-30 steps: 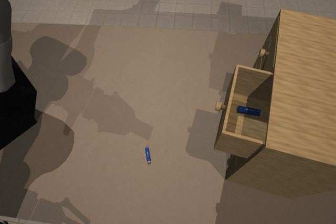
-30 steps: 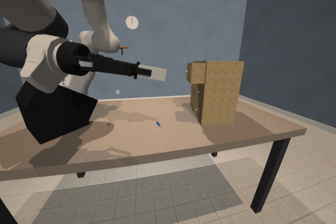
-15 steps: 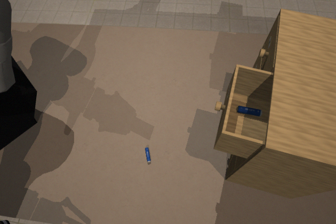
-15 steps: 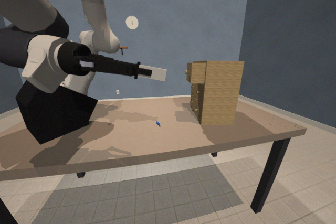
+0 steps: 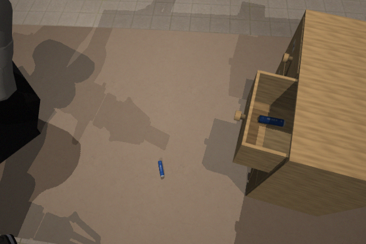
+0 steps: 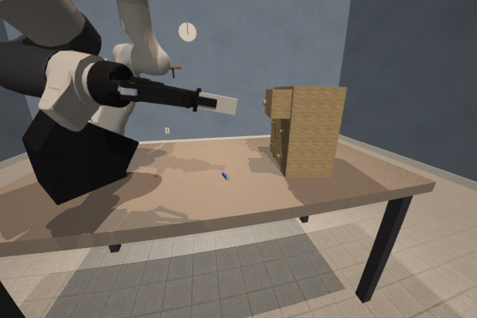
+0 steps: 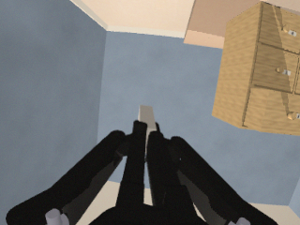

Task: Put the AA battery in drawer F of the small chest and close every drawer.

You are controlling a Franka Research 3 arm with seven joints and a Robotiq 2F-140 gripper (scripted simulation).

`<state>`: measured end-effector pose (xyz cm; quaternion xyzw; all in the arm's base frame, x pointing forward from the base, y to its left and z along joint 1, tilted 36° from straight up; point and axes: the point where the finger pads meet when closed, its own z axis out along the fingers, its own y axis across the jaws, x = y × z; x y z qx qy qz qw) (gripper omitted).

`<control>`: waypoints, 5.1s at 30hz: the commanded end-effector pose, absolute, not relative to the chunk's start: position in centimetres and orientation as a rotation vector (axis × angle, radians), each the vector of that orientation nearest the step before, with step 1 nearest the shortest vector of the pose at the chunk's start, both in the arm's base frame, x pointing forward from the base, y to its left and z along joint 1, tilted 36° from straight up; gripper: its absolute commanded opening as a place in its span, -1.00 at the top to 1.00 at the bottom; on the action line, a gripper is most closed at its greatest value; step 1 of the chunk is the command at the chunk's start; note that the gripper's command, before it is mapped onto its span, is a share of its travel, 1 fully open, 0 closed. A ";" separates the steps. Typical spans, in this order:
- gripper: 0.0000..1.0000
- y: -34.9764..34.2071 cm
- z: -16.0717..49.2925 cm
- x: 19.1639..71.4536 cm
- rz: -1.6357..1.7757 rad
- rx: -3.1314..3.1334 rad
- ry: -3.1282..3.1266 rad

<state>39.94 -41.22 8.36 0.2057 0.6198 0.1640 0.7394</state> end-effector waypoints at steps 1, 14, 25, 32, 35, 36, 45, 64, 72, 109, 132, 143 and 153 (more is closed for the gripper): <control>1.00 -41.1 8.7 40.0 0.352 0.449 1.357; 1.00 -39.9 9.4 40.3 0.352 0.449 1.357; 1.00 -38.3 10.4 40.7 0.352 0.449 1.357; 1.00 -37.3 10.9 40.9 0.352 0.449 1.357; 1.00 -36.7 11.3 41.1 0.352 0.449 1.357; 1.00 -36.5 11.4 41.1 0.352 0.449 1.357; 1.00 -34.7 12.5 41.6 0.352 0.449 1.357; 1.00 -30.1 15.2 42.7 0.352 0.449 1.357; 1.00 -27.4 16.8 43.3 0.352 0.449 1.357; 1.00 -18.2 22.3 45.5 0.352 0.449 1.357; 1.00 -15.2 24.1 46.2 0.352 0.449 1.357; 1.00 -14.5 24.5 46.4 0.352 0.449 1.357; 1.00 -14.0 24.8 46.5 0.352 0.449 1.357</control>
